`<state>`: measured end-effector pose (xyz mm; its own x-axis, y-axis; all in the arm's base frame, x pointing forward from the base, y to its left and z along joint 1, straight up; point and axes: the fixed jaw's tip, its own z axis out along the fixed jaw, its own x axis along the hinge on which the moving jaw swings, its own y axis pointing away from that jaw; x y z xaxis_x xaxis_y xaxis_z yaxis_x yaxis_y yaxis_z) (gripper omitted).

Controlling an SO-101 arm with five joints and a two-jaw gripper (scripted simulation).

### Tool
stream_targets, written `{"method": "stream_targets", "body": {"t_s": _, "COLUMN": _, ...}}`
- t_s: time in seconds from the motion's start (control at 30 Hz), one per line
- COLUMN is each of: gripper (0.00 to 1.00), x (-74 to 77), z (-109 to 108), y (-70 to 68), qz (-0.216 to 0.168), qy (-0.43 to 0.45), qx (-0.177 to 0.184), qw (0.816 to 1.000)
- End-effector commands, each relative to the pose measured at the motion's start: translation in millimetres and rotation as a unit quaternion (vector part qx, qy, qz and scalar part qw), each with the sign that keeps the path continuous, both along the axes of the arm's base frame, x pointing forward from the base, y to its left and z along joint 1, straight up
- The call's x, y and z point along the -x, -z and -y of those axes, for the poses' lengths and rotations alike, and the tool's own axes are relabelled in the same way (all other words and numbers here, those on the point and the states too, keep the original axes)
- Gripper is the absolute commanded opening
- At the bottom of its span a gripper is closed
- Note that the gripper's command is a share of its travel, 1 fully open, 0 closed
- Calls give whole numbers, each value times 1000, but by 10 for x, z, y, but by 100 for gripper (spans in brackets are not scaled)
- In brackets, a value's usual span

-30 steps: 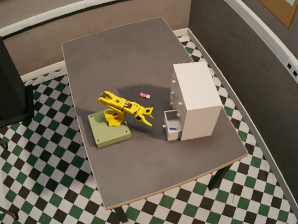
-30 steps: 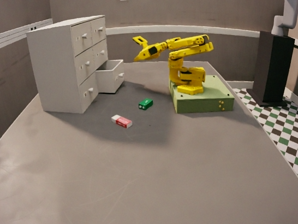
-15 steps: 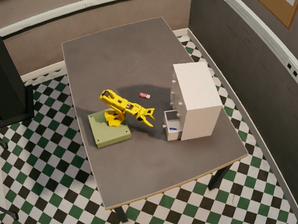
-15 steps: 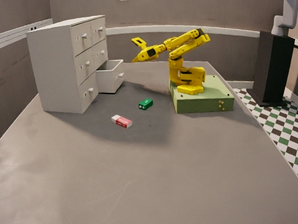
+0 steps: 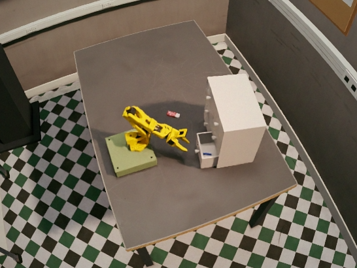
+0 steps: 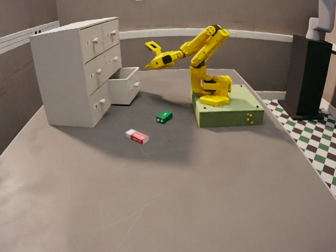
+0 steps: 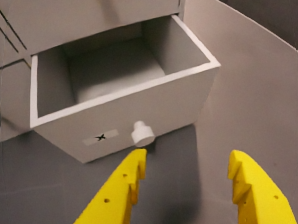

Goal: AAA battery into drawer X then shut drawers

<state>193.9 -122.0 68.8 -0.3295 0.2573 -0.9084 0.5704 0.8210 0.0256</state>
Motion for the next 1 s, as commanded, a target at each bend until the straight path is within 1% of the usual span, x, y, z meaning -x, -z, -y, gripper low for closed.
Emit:
{"method": "stream_targets", "body": {"t_s": 0.0, "gripper": 21, "x": -59, "z": 0, "y": -64, "qz": 12, "qy": -8, "qx": 9, "qw": 1000}}
{"method": "stream_targets", "body": {"t_s": 0.13, "gripper": 21, "x": -94, "z": 2, "y": -117, "qz": 20, "qy": -12, "qx": 15, "qw": 1000}}
{"method": "stream_targets", "body": {"t_s": 0.2, "gripper": 21, "x": -94, "z": 2, "y": -117, "qz": 20, "qy": -12, "qx": 15, "qw": 1000}}
{"method": "stream_targets", "body": {"t_s": 0.6, "gripper": 21, "x": -237, "z": 26, "y": 61, "qz": 38, "qy": -24, "qx": 29, "qw": 999}}
{"method": "stream_targets", "body": {"t_s": 0.7, "gripper": 21, "x": -229, "z": 21, "y": 147, "qz": 36, "qy": -24, "qx": 28, "qw": 999}}
{"method": "stream_targets", "body": {"t_s": 0.77, "gripper": 21, "x": -229, "z": 21, "y": 147, "qz": 36, "qy": -24, "qx": 28, "qw": 999}}
{"method": "stream_targets", "body": {"t_s": 0.8, "gripper": 21, "x": -217, "z": 13, "y": 190, "qz": 27, "qy": -24, "qx": 22, "qw": 999}}
{"method": "stream_targets", "body": {"t_s": 0.97, "gripper": 21, "x": -217, "z": 13, "y": 190, "qz": 27, "qy": -24, "qx": 22, "qw": 999}}
